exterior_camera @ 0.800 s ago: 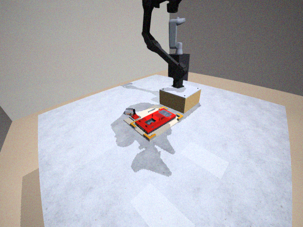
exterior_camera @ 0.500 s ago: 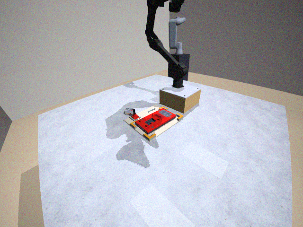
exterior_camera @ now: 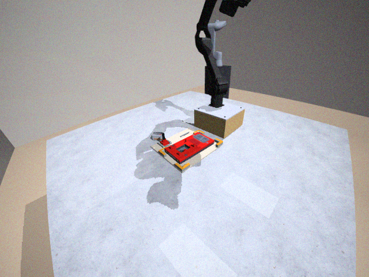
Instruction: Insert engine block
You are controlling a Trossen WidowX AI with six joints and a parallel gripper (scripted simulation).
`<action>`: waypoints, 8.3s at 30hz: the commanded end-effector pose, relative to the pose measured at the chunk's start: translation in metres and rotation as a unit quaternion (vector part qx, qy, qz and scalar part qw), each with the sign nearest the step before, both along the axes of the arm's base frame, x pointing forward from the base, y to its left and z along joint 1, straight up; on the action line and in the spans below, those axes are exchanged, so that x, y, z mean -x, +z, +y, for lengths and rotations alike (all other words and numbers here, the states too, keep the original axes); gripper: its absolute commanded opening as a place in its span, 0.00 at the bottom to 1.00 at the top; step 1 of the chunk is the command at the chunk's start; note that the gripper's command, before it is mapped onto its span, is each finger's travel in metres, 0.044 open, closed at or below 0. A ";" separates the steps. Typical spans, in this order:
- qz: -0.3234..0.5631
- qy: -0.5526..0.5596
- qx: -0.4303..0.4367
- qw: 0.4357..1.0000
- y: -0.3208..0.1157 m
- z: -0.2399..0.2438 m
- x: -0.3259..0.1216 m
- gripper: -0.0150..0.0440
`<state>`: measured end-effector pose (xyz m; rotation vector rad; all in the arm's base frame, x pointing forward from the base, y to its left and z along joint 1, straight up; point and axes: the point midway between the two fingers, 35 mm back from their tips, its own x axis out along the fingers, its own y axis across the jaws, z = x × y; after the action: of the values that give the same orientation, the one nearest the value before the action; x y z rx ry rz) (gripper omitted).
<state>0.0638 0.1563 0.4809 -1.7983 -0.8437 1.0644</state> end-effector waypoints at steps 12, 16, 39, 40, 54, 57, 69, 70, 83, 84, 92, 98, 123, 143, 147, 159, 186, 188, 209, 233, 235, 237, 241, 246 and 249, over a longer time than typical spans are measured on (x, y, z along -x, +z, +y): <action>0.019 -0.135 0.137 0.981 -0.060 0.046 -0.081 1.00; 0.022 -0.152 0.167 0.974 -0.074 0.050 -0.100 1.00; 0.183 -0.255 0.389 0.866 -0.260 -0.041 -0.281 1.00; 0.196 -0.255 0.398 0.859 -0.272 -0.053 -0.286 1.00; 0.368 -0.217 0.439 0.790 -0.412 -0.198 -0.293 1.00; 0.368 -0.217 0.439 0.790 -0.415 -0.198 -0.294 1.00; 0.368 -0.217 0.440 0.790 -0.493 -0.204 -0.299 1.00; 0.368 -0.217 0.440 0.790 -0.496 -0.204 -0.300 1.00; 0.368 -0.218 0.440 0.790 -0.508 -0.205 -0.300 1.00; 0.368 -0.218 0.440 0.790 -0.509 -0.205 -0.300 1.00; 0.368 -0.217 0.440 0.790 -0.522 -0.205 -0.301 1.00; 0.368 -0.217 0.440 0.790 -0.524 -0.205 -0.301 0.91; 0.368 -0.218 0.440 0.790 -0.505 -0.206 -0.303 0.25; 0.366 -0.223 0.440 0.789 -0.445 -0.207 -0.302 0.25; 0.366 -0.222 0.440 0.789 -0.434 -0.207 -0.301 0.25; 0.368 -0.218 0.440 0.790 -0.400 -0.206 -0.293 0.25; 0.499 -0.472 0.277 0.672 -0.423 -0.153 -0.296 0.25; 0.507 -0.491 0.262 0.658 -0.425 -0.148 -0.296 0.25; 0.568 -0.658 0.095 0.486 -0.444 -0.103 -0.289 0.25; 0.576 -0.776 -0.102 0.238 -0.466 -0.052 -0.274 0.25; 0.573 -0.782 -0.118 0.216 -0.468 -0.048 -0.272 0.25; 0.570 -0.787 -0.134 0.193 -0.470 -0.044 -0.270 0.25; 0.563 -0.796 -0.165 0.148 -0.473 -0.037 -0.265 0.25; 0.556 -0.801 -0.192 0.108 -0.476 -0.030 -0.261 0.25; 0.554 -0.802 -0.198 0.099 -0.476 -0.030 -0.261 0.39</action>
<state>0.3258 0.1261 0.0071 -0.0731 1.5385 0.0882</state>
